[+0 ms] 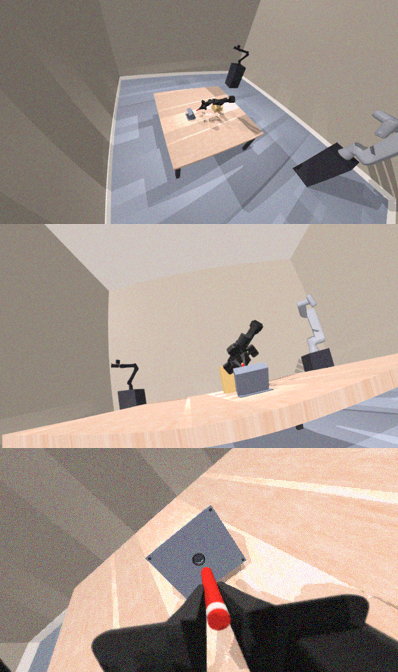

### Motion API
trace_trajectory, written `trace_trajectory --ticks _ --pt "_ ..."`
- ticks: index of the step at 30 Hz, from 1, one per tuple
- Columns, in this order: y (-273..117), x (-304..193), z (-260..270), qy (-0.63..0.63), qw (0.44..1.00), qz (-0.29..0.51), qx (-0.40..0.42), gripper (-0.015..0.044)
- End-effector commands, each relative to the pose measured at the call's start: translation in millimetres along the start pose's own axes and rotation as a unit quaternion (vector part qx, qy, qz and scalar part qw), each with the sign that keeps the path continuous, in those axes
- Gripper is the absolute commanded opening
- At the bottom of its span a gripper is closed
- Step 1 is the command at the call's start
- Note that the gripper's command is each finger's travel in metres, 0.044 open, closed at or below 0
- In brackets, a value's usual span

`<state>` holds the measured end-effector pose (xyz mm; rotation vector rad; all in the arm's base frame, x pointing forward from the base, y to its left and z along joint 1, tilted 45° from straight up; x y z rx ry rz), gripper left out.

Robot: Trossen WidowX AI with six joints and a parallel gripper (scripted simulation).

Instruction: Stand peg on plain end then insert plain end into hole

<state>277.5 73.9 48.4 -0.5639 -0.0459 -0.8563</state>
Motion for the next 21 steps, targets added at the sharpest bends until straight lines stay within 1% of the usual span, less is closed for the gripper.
trace_trajectory --ticks 1,21 --pt "2.6 1.6 0.6 0.001 1.000 -0.007 0.003 0.0000" --pt "11.5 0.5 0.8 0.004 1.000 -0.020 0.014 0.0000"
Point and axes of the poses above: the point midway between the two fingers, 35 mm back from their tips, its own y axis out along the fingers, its own z axis across the jaws, x = y × z, the point moved 3 cm from there along -y, back along the fingers, and after that the axes turned 7 degrees about -y, right-handed, at the moved point
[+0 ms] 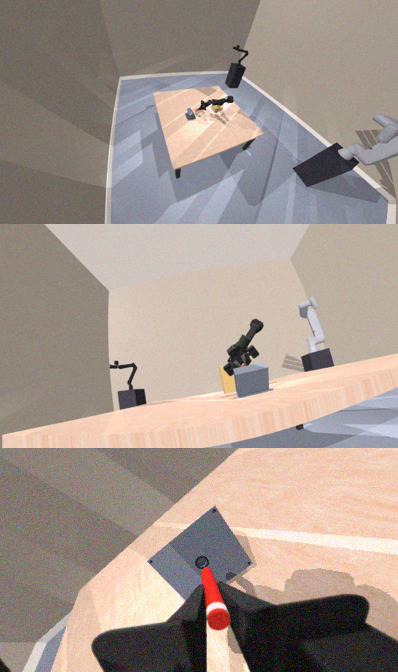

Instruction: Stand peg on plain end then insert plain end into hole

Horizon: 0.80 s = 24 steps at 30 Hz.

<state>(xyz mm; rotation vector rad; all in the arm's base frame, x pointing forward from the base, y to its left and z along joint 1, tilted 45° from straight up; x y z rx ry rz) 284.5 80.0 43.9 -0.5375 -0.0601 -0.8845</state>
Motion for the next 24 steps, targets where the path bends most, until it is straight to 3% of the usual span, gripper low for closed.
trace_trajectory --ticks 1,24 --pt "1.5 1.1 0.4 0.001 1.000 -0.006 0.002 0.0000" --pt "14.6 -2.4 -0.5 -0.001 1.000 -0.018 0.015 0.0000"
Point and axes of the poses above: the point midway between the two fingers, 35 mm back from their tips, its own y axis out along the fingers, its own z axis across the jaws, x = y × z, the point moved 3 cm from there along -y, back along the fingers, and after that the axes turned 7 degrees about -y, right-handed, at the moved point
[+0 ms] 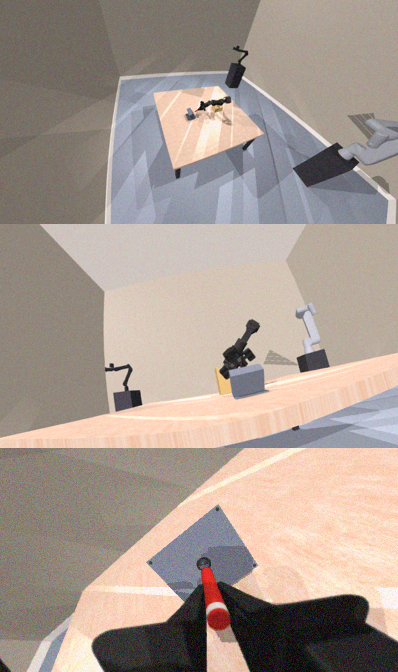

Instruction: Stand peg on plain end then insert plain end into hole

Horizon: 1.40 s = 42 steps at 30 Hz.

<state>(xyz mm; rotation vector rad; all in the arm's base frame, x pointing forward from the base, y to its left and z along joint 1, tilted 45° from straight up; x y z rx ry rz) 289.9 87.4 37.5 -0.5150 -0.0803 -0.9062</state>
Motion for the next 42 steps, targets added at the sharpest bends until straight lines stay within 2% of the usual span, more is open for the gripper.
trace_trajectory --ticks 1,15,42 --pt "5.5 0.8 0.4 0.000 1.000 -0.006 0.003 0.0000" --pt "23.2 0.6 0.5 0.000 1.000 -0.008 0.005 0.0000" --pt "19.4 0.4 0.5 0.000 1.000 -0.002 0.002 0.0000"
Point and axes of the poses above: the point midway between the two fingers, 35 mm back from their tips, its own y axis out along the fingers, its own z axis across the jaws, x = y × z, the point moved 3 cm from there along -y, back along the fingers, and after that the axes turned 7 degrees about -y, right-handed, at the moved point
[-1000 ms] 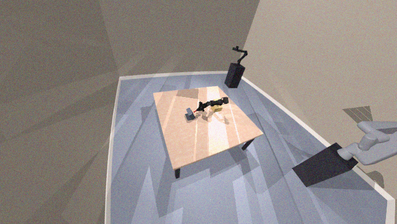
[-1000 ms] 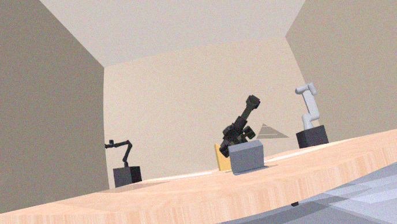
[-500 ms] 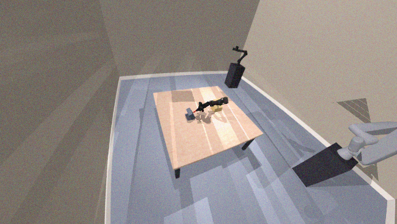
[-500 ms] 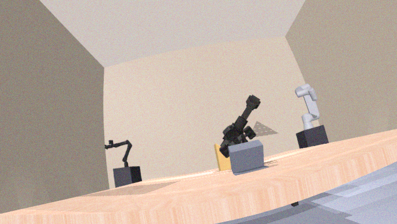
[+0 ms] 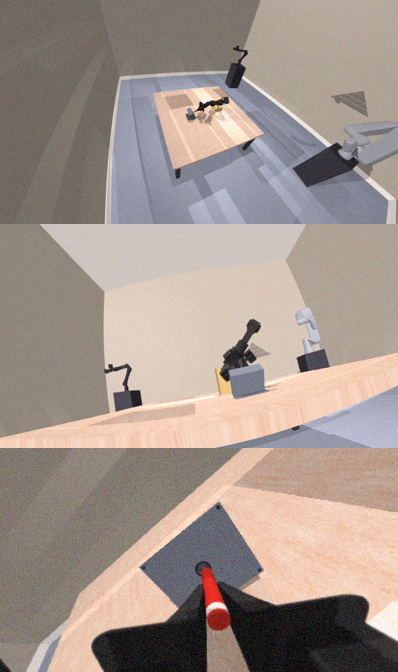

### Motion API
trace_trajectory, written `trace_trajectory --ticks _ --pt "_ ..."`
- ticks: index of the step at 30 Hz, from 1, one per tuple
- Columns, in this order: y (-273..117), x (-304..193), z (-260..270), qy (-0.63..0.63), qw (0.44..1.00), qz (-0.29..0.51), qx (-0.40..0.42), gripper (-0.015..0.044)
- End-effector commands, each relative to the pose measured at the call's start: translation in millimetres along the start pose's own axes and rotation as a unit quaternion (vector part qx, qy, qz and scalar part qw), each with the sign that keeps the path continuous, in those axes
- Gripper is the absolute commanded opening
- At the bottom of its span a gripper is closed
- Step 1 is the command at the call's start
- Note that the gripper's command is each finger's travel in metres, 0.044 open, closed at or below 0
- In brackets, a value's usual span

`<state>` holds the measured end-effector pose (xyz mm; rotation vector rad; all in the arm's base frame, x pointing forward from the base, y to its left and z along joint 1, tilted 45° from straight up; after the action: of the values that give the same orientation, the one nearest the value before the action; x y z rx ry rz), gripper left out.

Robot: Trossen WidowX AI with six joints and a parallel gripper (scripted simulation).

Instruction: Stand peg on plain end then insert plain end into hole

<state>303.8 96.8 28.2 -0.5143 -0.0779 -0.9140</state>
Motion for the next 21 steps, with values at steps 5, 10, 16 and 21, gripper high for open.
trace_trajectory --ticks 5,10,16,21 --pt "0.4 2.2 3.7 -0.002 1.000 0.001 0.003 0.0000" --pt "1.2 2.6 4.4 -0.002 1.000 0.001 0.003 0.0000" --pt "4.5 2.4 4.3 -0.002 1.000 0.001 0.003 0.0000" --pt "5.5 2.9 4.2 -0.002 1.000 0.001 0.003 0.0000"
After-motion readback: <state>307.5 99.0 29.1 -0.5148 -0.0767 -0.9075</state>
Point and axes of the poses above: the point midway between the two fingers, 35 mm back from their tips, its own y axis out along the fingers, its own z axis across the jaws, x = y × z, the point moved 3 cm from there along -y, back along the fingers, and after that the axes turned 7 degrees about -y, right-handed, at the moved point
